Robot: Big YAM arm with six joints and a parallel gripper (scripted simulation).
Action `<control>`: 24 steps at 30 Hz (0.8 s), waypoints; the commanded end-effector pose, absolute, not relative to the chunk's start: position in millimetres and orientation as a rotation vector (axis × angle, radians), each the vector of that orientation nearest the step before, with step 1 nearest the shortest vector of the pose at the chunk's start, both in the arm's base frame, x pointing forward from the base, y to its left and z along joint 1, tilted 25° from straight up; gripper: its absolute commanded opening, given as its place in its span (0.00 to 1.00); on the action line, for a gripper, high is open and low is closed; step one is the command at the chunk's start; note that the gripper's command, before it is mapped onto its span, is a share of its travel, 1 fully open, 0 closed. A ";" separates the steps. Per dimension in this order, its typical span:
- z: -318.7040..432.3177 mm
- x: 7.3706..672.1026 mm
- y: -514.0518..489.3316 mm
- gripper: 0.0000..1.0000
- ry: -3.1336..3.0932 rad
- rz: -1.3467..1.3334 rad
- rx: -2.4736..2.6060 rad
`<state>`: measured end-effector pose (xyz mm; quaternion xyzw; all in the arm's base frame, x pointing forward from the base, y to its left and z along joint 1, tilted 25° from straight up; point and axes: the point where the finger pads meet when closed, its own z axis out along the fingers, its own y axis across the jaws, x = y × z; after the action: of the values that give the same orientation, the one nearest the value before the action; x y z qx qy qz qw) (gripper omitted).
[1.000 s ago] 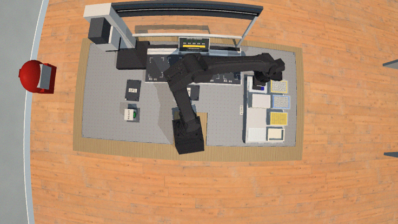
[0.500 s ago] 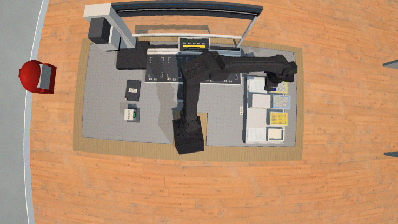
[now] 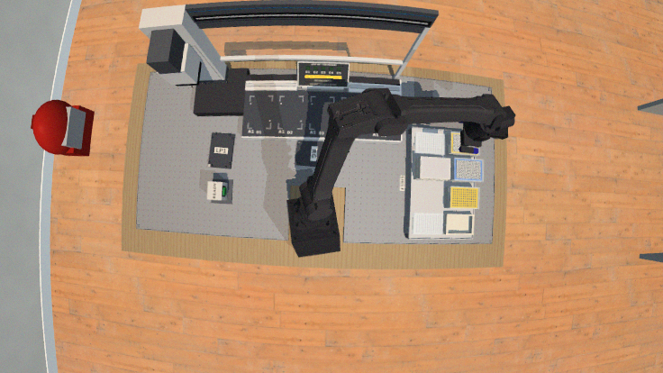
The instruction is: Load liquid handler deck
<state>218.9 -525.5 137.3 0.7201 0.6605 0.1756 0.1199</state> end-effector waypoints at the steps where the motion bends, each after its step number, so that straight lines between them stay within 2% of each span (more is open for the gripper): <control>1: 165.6 220.8 -550.5 1.00 1.923 0.470 2.045; 21: 159.2 210.4 -634.4 1.00 1.917 0.464 2.050; 24: 189.2 210.4 -632.3 1.00 1.905 0.426 2.015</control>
<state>215.6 -611.6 127.8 0.7177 0.6630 0.1779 0.1168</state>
